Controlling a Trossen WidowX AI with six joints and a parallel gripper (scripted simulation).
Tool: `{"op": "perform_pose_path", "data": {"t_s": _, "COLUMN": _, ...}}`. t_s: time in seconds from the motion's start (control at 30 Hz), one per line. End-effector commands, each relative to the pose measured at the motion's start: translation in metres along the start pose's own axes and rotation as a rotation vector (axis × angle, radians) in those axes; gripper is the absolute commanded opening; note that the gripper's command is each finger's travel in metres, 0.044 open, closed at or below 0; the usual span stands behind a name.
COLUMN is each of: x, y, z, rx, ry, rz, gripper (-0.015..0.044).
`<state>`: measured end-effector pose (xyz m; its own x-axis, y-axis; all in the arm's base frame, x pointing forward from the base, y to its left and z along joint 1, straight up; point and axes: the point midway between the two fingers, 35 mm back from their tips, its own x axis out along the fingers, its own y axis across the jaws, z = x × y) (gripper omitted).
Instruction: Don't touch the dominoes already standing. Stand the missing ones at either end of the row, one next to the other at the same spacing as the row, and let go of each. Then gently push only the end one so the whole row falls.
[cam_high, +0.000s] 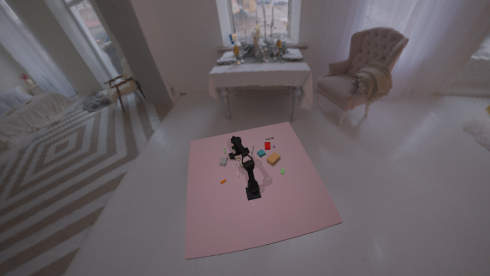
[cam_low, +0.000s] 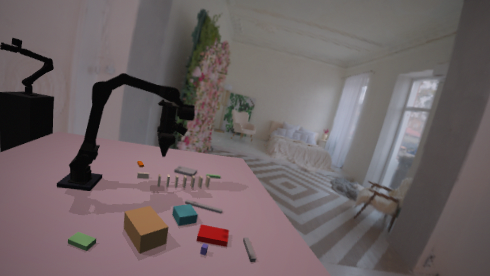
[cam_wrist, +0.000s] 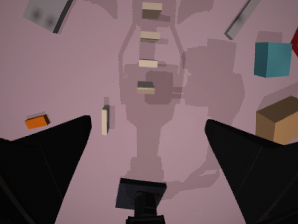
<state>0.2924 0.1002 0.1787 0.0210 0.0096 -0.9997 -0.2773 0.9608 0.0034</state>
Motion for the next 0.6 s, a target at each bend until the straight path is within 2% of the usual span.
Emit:
{"op": "perform_pose_path", "data": {"t_s": 0.0, "x": 0.006, "y": 0.012, "z": -0.007, "rx": 0.01, "ry": 0.002, "rz": 0.001, "gripper": 0.044}}
{"op": "perform_pose_path", "data": {"t_s": 0.23, "x": 0.064, "y": 0.064, "z": -0.046, "rx": 0.056, "ry": 0.004, "rz": 0.003, "gripper": 0.044}}
{"op": "perform_pose_path", "data": {"t_s": 0.57, "x": 0.081, "y": 0.068, "z": -0.049, "rx": 0.061, "ry": 0.004, "rz": 0.003, "gripper": 0.044}}
